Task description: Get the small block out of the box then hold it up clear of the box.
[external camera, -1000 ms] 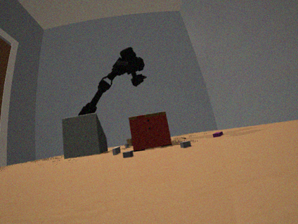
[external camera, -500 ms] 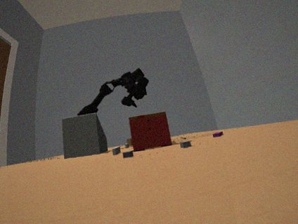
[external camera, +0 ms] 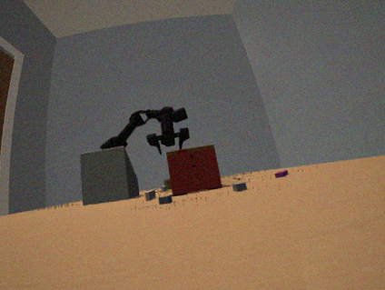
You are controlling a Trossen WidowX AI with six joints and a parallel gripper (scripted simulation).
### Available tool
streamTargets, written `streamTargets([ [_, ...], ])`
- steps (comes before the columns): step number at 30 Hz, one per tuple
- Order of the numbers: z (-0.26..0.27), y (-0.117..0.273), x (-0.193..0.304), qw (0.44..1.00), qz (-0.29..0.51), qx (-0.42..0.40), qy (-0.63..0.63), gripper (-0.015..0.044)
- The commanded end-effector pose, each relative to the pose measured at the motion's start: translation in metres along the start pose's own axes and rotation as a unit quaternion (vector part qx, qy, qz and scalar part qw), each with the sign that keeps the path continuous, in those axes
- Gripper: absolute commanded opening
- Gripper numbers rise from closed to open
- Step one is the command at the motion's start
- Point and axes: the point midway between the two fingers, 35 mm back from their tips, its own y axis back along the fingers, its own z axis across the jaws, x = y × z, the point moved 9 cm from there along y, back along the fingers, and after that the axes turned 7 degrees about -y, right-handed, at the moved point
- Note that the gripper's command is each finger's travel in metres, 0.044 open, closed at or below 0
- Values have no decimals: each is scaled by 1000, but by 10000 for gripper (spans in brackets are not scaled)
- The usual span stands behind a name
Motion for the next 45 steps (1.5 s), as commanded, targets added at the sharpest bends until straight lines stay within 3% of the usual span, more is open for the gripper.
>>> streamTargets([
  [1,2,0,-2,1000,-4,-7,15,400],
  [45,7,-60,-31,1000,-4,-7,15,400],
])
